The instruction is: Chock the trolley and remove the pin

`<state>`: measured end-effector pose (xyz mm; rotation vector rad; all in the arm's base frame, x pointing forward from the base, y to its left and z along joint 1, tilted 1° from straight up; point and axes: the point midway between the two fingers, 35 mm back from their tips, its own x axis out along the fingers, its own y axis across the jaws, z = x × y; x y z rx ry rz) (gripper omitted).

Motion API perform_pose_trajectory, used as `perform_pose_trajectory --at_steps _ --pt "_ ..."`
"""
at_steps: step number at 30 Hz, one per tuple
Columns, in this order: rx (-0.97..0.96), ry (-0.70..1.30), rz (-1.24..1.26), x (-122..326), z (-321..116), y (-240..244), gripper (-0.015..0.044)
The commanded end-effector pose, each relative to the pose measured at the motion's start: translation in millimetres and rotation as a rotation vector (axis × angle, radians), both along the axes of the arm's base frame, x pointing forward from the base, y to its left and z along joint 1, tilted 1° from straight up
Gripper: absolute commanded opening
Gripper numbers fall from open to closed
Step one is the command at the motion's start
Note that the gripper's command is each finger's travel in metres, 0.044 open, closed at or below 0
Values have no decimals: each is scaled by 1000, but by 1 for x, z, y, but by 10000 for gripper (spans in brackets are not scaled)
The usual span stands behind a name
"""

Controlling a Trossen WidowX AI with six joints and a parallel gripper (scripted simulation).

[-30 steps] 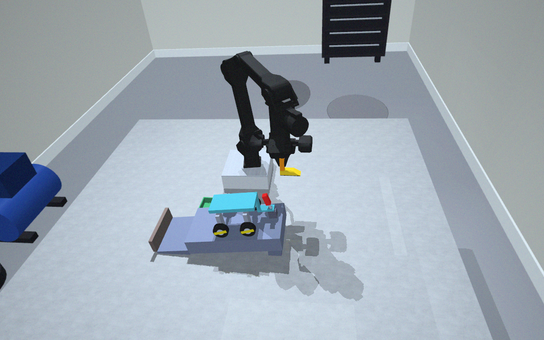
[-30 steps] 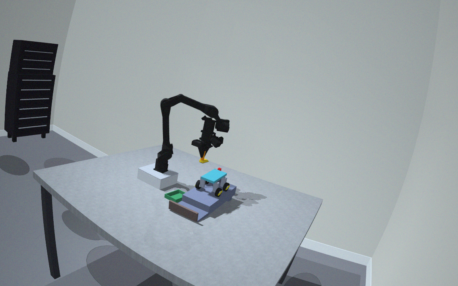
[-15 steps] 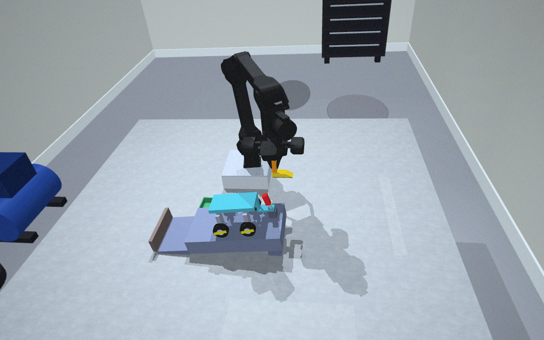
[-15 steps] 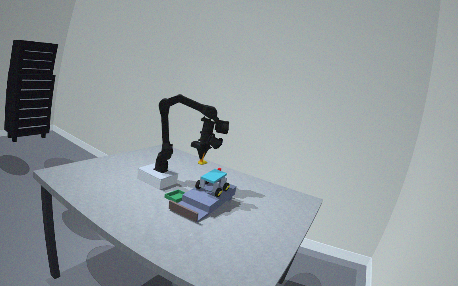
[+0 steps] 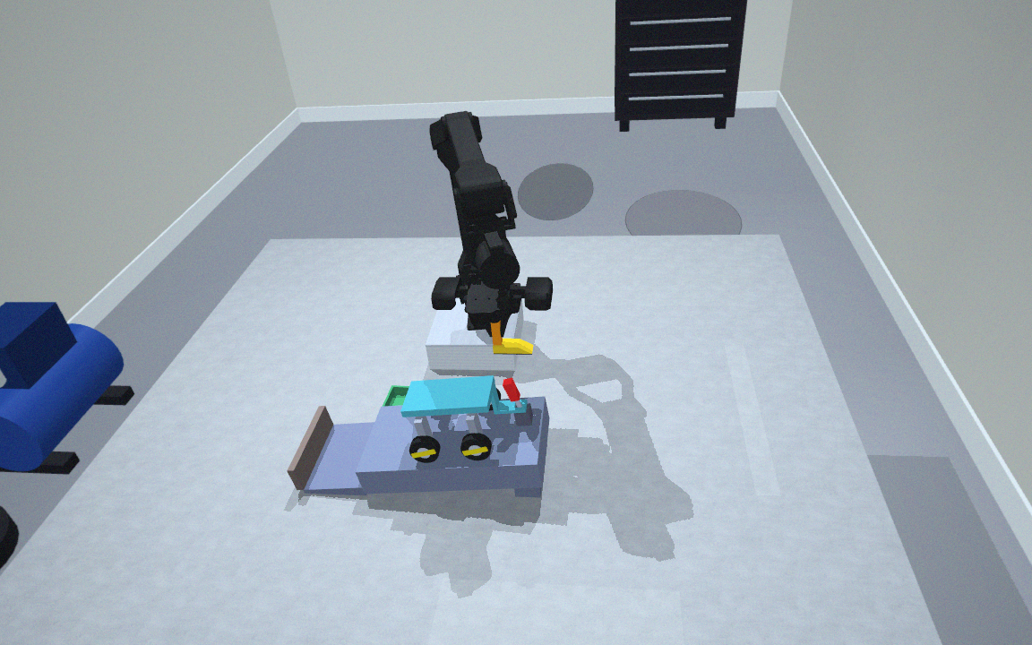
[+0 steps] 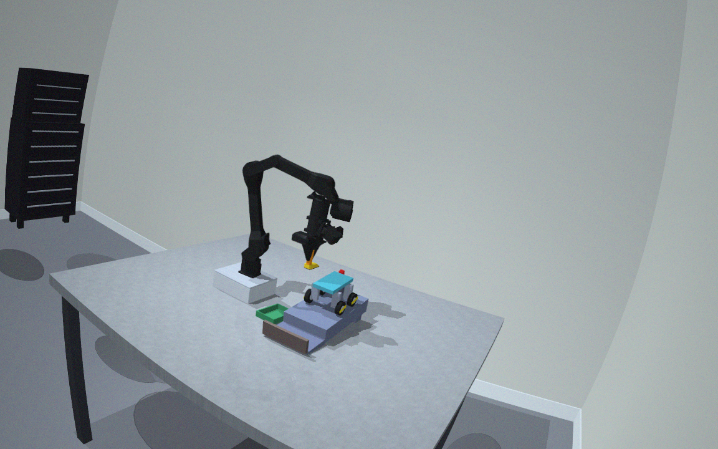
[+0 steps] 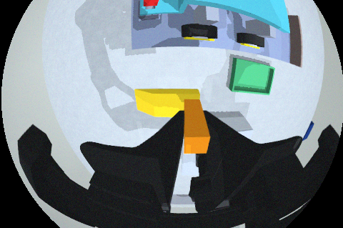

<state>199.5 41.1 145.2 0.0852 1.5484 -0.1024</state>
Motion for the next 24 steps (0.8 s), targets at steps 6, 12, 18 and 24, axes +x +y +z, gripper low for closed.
perform_pose_trajectory --at_steps 6,12,18,24 --pt "-4 -4 3 3 -1 -30 0" --pt "-6 -5 3 5 -2 -50 0" --pt "-8 -5 3 7 -3 -69 0" --pt "-10 -5 3 9 -3 -89 0"
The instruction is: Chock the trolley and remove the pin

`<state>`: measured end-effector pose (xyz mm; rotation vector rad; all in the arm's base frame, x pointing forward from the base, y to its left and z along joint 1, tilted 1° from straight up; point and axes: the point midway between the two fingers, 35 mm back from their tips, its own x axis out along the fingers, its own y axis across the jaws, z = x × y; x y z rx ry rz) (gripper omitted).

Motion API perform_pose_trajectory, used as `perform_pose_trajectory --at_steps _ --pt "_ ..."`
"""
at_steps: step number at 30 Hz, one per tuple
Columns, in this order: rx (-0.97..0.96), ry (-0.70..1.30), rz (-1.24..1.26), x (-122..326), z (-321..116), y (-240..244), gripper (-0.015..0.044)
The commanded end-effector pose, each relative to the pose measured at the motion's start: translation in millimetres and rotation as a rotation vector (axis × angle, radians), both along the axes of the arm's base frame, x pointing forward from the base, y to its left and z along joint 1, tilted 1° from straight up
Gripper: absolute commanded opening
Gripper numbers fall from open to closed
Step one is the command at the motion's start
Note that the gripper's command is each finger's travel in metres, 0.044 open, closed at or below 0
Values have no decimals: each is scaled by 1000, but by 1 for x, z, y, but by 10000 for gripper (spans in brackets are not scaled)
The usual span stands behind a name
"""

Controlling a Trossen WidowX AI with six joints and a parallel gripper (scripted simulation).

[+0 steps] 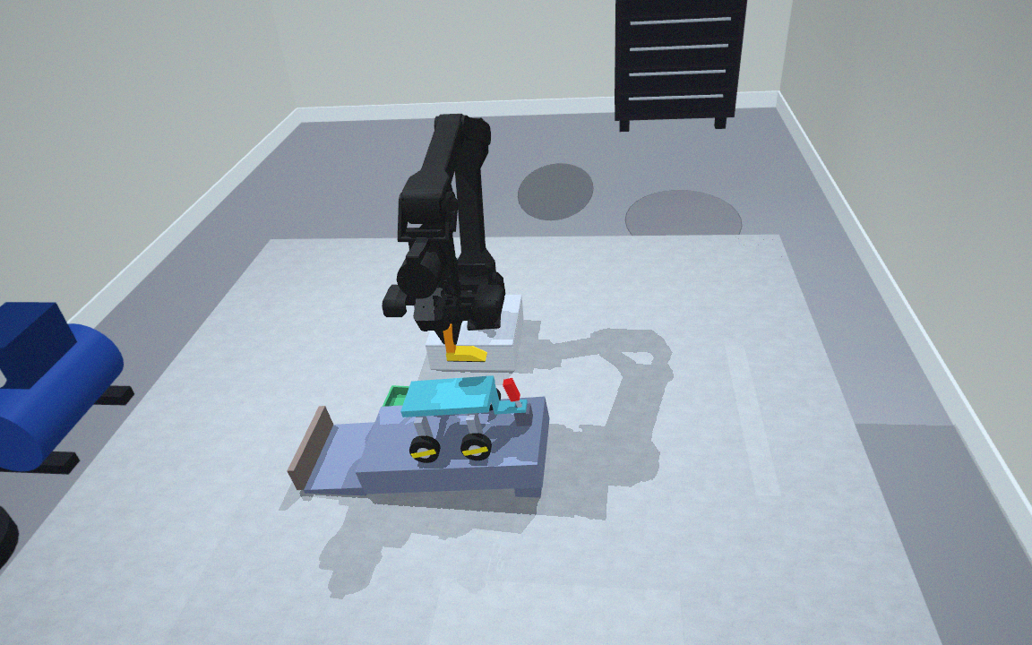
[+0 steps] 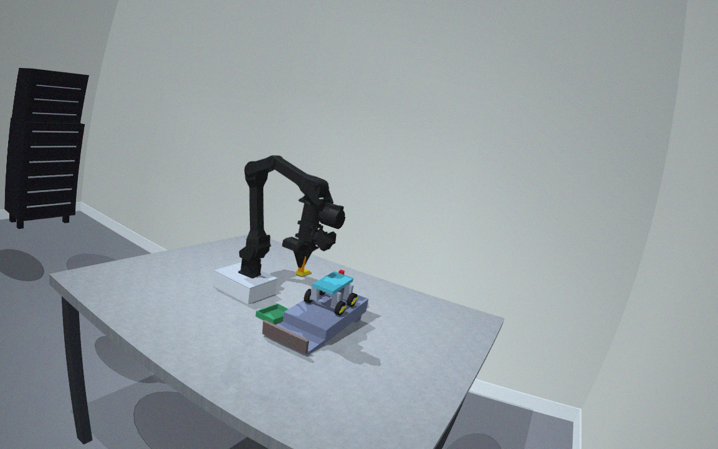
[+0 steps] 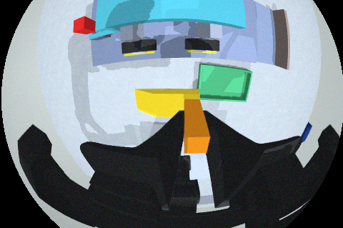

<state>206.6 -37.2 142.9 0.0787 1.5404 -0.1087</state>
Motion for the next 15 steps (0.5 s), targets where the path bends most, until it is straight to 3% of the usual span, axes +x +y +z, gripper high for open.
perform_pose_trajectory --at_steps 1,15 --pt "-2 2 3 2 -1 -14 0" --pt "-8 2 3 6 -2 -65 0"
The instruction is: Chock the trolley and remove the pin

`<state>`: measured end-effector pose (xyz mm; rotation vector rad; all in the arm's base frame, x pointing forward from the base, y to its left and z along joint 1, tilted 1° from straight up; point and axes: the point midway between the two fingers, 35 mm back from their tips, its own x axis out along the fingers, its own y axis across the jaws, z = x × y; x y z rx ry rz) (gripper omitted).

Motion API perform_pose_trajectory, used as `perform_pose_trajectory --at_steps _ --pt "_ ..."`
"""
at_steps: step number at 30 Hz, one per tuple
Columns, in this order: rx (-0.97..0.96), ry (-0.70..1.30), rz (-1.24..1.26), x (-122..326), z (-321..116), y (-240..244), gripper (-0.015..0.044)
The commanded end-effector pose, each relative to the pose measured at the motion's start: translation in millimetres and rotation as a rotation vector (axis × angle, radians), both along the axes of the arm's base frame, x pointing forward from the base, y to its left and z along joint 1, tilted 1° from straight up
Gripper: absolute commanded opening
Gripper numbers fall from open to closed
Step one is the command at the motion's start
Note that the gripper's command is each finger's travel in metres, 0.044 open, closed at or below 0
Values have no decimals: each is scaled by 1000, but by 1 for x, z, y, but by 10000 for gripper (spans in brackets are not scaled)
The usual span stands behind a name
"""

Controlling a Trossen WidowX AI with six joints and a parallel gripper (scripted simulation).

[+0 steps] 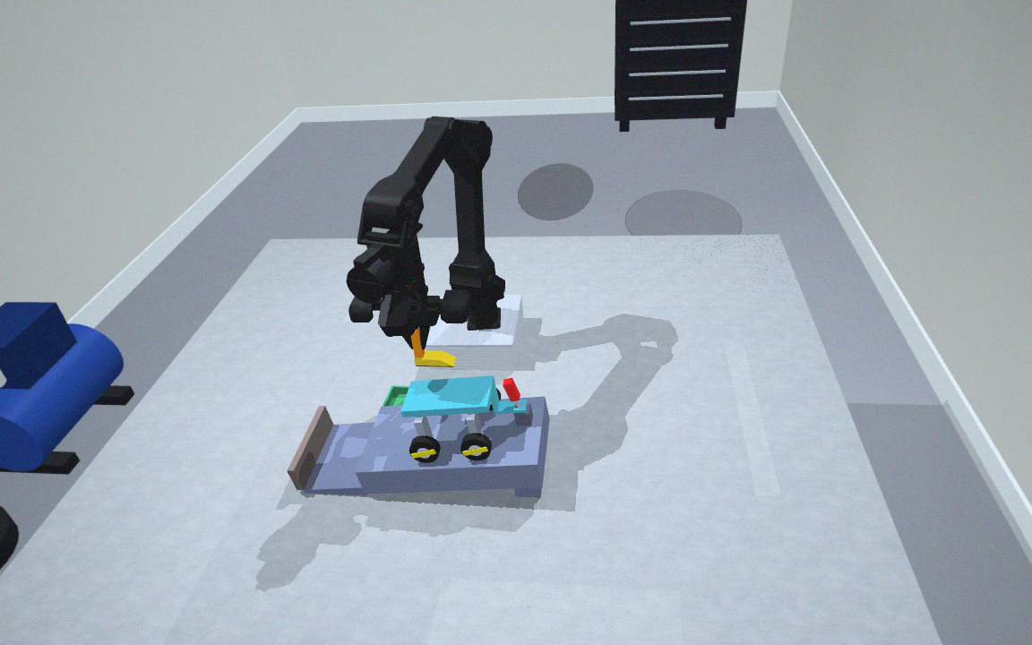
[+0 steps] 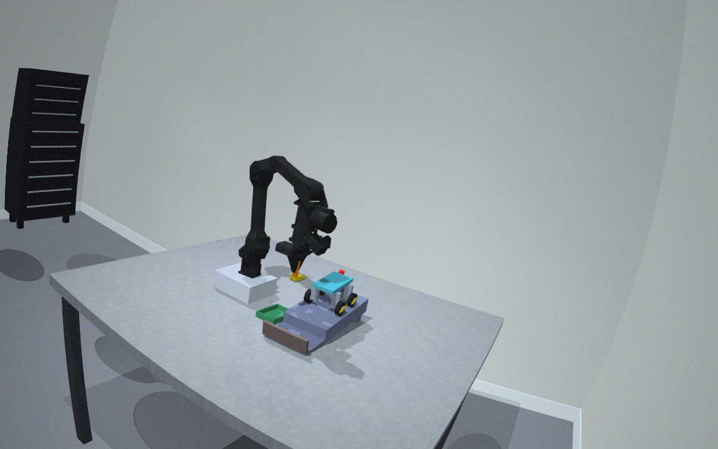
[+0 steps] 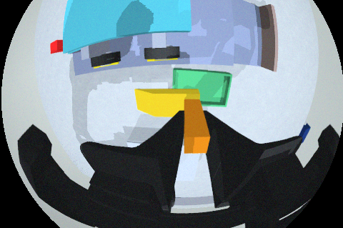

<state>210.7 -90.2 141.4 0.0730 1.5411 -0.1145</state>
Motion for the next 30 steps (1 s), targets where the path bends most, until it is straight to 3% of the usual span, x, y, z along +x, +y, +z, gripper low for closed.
perform_pose_trajectory --at_steps 1,15,30 --pt "-1 1 3 2 -1 -16 0" --pt "-6 1 3 8 -3 -71 0" --pt "100 -12 7 19 -5 -79 0"
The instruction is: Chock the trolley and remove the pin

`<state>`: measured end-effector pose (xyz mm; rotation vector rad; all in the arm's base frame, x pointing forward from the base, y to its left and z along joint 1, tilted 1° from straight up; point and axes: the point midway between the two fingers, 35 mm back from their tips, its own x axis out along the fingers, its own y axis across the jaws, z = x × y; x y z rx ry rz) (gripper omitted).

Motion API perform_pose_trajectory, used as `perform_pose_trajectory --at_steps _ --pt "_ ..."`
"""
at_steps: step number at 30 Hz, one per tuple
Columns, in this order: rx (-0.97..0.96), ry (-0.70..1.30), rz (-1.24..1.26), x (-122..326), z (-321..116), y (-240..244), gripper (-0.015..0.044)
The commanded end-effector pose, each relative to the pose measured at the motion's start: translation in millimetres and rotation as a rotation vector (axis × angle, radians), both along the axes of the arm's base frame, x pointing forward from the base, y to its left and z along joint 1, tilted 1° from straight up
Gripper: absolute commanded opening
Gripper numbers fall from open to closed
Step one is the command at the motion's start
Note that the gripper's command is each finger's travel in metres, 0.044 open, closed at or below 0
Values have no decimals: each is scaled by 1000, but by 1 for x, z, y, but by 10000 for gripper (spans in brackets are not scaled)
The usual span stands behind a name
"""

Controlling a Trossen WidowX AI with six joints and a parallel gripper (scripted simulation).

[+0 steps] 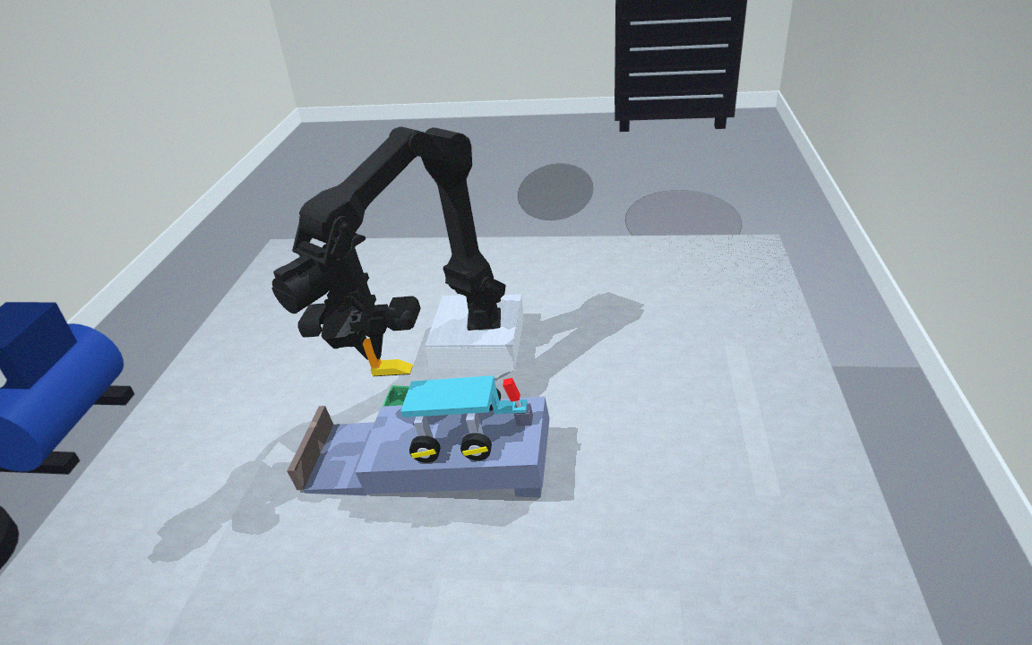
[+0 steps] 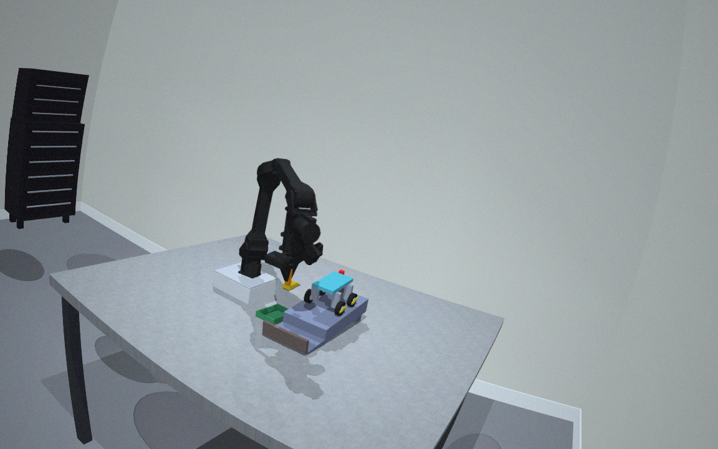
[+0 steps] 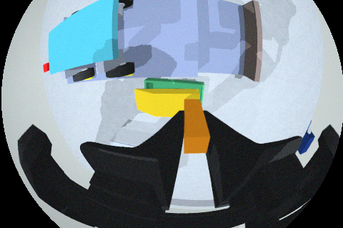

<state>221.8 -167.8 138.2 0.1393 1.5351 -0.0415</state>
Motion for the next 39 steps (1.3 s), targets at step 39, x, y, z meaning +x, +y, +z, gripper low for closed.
perform_pose_trajectory --at_steps 39 --pt "12 -3 1 29 -69 0 0"
